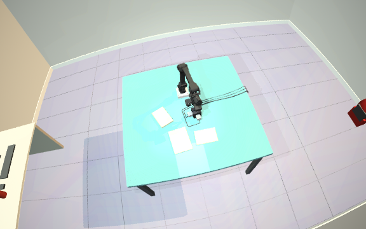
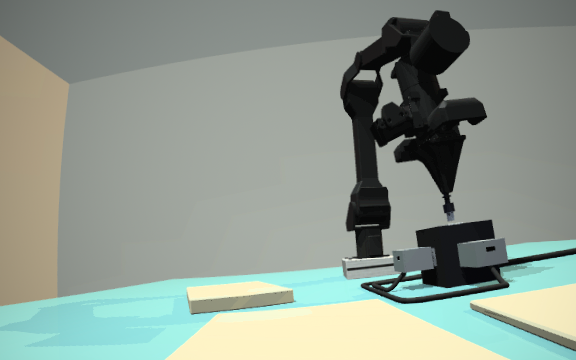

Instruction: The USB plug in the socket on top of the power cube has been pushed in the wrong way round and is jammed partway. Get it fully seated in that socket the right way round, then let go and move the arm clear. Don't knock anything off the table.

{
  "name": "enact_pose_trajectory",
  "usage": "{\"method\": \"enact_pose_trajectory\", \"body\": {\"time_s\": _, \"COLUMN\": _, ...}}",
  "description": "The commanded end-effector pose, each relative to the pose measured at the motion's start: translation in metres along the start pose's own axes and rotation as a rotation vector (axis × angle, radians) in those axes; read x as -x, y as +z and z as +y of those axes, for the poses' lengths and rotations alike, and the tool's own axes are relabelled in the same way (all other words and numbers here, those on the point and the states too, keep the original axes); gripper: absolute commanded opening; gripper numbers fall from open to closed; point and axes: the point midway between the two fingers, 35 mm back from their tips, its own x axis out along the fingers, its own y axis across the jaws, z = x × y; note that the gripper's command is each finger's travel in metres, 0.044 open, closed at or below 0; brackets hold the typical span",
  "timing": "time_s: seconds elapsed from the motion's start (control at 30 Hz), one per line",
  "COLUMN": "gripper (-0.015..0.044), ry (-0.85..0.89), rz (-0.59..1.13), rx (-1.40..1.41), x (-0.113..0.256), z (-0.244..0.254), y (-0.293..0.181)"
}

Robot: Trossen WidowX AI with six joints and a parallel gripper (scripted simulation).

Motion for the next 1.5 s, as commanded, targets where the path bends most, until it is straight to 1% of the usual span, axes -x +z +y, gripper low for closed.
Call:
{"method": "enact_pose_trajectory", "body": {"time_s": 0.0, "gripper": 0.0000, "ry": 0.000, "rz": 0.005, "rx": 0.004, "x": -0.0008, "z": 0.0001, "y": -0.0007}}
{"method": "enact_pose_trajectory", "body": {"time_s": 1.47, "gripper": 0.0000, "ry": 0.000, "rz": 0.005, "rx": 0.004, "x": -0.0061, "z": 0.0001, "y": -0.0004}}
